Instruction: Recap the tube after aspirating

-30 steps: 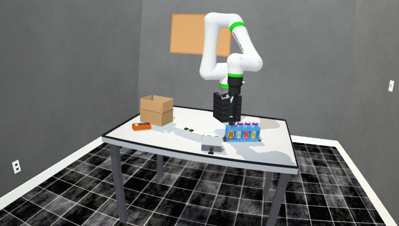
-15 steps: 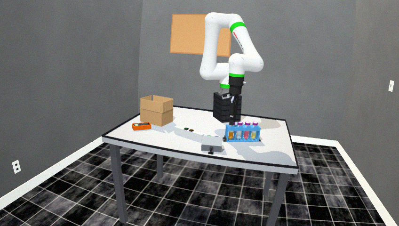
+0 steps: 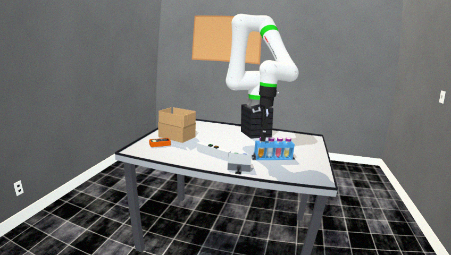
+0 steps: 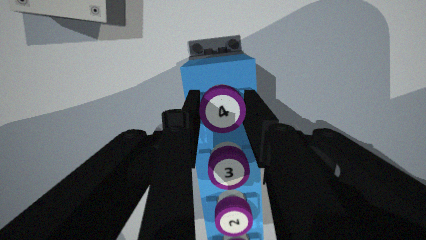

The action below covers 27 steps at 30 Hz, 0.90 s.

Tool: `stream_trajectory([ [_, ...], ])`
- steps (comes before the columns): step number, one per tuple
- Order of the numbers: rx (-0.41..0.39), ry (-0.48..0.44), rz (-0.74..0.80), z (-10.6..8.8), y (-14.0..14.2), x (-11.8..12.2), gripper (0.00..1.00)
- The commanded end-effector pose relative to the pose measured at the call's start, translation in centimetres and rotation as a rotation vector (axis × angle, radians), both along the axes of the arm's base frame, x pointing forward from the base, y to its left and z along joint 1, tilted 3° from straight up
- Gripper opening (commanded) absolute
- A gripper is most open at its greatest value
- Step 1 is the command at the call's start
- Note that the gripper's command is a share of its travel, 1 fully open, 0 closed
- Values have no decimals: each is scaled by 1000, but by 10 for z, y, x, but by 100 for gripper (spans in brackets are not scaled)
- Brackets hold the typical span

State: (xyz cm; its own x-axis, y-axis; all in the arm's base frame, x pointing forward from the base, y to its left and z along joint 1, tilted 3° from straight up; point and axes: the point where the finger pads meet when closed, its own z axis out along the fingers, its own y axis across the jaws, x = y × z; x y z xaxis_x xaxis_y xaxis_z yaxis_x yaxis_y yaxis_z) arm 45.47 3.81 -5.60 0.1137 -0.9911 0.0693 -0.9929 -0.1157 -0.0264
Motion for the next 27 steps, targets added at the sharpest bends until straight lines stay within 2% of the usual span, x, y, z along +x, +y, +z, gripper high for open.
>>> stream_trajectory([
  [1,8,21,240,1,0,1,30],
  [9,-4,44,636,1,0,1,30],
  [16,-4,44,636,1,0,1,30],
  [17,-4,44,636,1,0,1,41],
  [27,-5,44,636,1,0,1,41],
])
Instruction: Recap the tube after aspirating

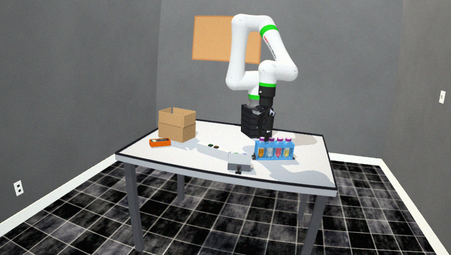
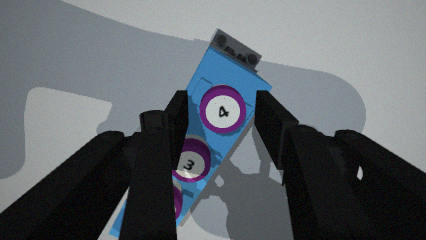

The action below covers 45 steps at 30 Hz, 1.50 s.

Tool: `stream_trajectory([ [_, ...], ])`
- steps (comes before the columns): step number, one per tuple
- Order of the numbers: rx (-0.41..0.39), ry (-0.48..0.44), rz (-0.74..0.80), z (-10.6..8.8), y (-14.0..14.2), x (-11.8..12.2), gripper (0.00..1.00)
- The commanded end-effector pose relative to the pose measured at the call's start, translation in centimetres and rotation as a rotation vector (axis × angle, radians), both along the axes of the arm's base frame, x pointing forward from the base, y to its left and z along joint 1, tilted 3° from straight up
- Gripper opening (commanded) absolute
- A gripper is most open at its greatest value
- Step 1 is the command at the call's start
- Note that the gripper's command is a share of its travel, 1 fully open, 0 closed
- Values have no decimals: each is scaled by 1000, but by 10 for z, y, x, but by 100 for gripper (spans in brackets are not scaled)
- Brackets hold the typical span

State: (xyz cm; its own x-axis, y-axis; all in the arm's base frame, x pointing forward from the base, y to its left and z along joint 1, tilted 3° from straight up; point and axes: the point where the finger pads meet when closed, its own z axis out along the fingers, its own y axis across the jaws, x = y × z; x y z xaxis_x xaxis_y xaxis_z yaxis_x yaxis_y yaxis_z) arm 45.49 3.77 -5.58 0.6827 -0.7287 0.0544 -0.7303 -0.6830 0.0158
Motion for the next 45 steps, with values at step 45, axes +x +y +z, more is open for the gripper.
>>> stream_trajectory([
  [45,28,-54,-1045,1,0,1,30],
])
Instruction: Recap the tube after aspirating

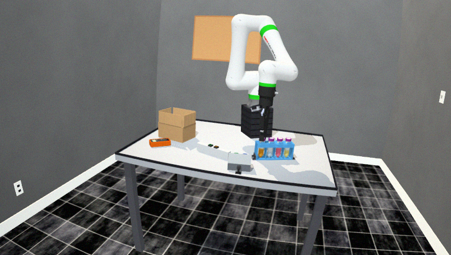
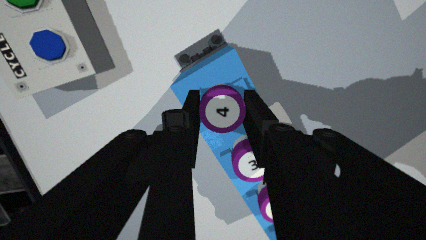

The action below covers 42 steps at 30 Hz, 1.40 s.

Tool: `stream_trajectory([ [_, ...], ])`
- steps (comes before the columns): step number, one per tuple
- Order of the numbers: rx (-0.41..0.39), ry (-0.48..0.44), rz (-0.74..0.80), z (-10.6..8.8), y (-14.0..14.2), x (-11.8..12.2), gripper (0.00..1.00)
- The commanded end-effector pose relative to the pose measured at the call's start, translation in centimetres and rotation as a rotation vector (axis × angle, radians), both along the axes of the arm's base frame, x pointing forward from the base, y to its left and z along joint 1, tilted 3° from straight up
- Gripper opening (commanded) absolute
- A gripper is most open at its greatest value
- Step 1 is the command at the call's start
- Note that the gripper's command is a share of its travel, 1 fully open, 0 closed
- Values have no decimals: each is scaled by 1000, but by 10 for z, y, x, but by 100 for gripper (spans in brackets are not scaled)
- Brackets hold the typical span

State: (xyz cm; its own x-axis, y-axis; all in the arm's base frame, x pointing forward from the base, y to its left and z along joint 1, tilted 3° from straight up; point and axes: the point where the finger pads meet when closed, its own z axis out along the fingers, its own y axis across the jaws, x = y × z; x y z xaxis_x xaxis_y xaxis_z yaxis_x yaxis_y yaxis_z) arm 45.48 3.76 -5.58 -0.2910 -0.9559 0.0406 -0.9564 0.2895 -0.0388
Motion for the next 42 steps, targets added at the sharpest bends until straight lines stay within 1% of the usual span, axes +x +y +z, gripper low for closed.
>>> stream_trajectory([
  [1,-1,1,50,1,0,1,30],
  [5,-7,11,250,1,0,1,30],
  [7,-7,11,250,1,0,1,30],
  [22,-26,49,999,1,0,1,30],
  [24,-26,49,999,1,0,1,30],
  [25,-28,51,1046,1,0,1,30],
  [30,-28,51,1046,1,0,1,30],
  [31,-28,51,1046,1,0,1,41],
  [42,-28,51,1046,1,0,1,41],
])
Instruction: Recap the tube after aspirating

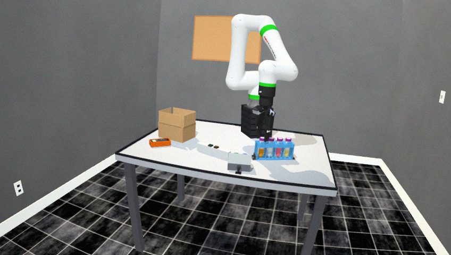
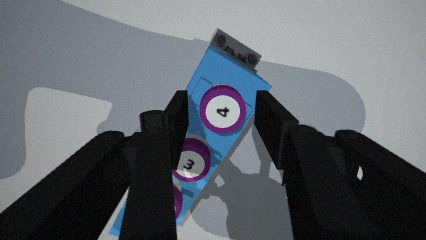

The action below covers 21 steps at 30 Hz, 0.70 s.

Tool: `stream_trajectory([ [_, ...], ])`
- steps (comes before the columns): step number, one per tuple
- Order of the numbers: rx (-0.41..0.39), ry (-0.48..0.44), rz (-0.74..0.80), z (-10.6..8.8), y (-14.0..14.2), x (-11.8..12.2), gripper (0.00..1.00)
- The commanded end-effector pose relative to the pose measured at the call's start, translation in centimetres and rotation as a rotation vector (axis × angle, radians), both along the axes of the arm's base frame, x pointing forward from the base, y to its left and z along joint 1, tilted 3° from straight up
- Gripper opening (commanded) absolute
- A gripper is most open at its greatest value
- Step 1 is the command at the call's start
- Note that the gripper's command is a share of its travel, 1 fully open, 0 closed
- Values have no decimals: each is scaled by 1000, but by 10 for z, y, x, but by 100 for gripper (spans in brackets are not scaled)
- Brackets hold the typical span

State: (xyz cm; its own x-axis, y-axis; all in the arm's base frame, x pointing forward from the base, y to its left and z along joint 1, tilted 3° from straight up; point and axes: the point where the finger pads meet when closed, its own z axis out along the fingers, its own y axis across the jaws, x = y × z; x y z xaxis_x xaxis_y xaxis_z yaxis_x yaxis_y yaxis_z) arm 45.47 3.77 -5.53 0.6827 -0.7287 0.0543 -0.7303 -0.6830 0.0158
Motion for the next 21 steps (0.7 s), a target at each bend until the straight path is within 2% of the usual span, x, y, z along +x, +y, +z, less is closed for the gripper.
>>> stream_trajectory([
  [1,0,-1,0,1,0,1,41],
  [4,7,-14,-249,1,0,1,41],
  [14,21,-36,-703,1,0,1,41],
  [16,21,-36,-703,1,0,1,41],
  [18,24,-45,-884,1,0,1,41],
  [21,29,-51,-1012,1,0,1,41],
])
